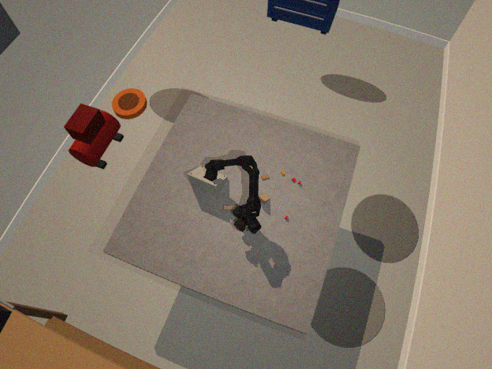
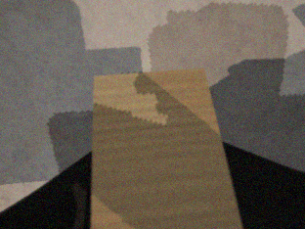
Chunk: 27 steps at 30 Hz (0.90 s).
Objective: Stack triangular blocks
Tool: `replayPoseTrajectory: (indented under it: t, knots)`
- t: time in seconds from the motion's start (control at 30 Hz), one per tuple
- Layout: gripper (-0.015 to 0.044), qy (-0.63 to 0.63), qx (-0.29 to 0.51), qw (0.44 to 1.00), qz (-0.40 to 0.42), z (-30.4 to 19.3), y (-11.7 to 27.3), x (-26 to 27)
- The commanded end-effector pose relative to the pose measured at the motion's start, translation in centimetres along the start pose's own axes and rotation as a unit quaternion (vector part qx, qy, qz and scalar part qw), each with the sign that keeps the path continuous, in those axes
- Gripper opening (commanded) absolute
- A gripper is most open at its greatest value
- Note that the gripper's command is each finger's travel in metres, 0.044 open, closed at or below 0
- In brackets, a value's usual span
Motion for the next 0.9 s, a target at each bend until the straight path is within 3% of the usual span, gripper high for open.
replayPoseTrajectory:
  t: [0.0,0.43,0.87]
  knots:
    - [0.0000,-0.001,0.002,1.000,-0.001,0.0,-0.6,-0.1]
    - [0.0000,0.002,0.000,1.000,-0.002,-0.1,-2.3,-0.1]
    - [0.0341,0.004,-0.002,1.000,-0.003,-0.1,-2.1,-0.1]
Point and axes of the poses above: the point midway between the two fingers, 35 mm back from their tips, its own y axis back along the fingers, its own x axis across the jaws, z = x × y, the point moved 3 cm from there along y, back along the fingers, and after that the axes turned 13 degrees about -y, right-handed, at the moved point
